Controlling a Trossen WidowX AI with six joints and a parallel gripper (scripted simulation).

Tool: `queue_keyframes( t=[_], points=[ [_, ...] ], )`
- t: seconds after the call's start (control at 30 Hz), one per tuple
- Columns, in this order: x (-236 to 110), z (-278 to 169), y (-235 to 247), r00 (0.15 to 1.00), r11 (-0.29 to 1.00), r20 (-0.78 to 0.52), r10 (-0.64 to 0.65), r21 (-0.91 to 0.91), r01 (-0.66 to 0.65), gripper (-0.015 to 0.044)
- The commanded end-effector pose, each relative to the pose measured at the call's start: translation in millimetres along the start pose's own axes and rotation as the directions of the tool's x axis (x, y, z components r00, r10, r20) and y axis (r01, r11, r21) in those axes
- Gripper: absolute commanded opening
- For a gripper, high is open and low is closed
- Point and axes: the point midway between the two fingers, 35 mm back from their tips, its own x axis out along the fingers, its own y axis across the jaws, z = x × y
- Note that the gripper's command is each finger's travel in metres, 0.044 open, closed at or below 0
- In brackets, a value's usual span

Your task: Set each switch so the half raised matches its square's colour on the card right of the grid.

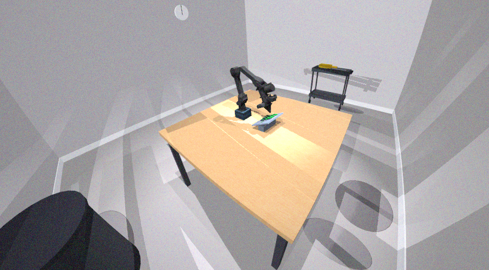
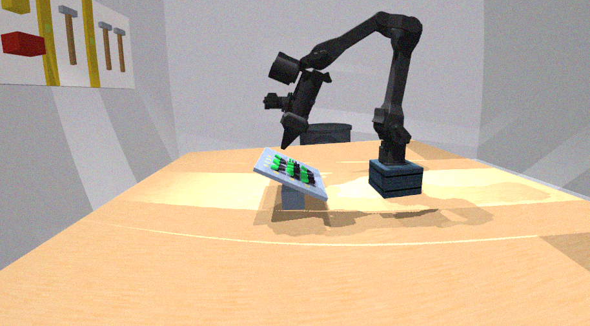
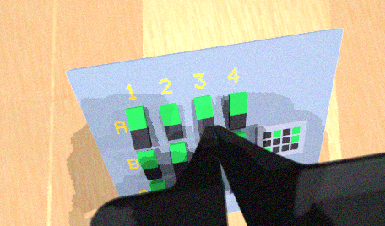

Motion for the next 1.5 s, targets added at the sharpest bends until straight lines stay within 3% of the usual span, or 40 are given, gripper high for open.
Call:
queue_keyframes(
  t=[0.0,0.17,0.43,0.53,0.7,1.47],
  points=[
    [-31,0,0,1.0,1.0,0.024,0.003,0.002,-0.003,0.0],
    [-31,-1,2,1.0,1.0,0.024,0.003,0.002,-0.003,0.0],
    [-30,-40,56,1.0,1.0,0.021,0.008,0.005,-0.008,0.0],
    [-28,-40,56,1.0,1.0,0.02,0.008,0.005,-0.008,0.0],
    [5,-38,56,1.0,1.0,-0.003,0.008,0.005,-0.008,0.0],
    [29,-38,56,1.0,1.0,-0.003,0.008,0.004,-0.008,0.0]
  ],
)
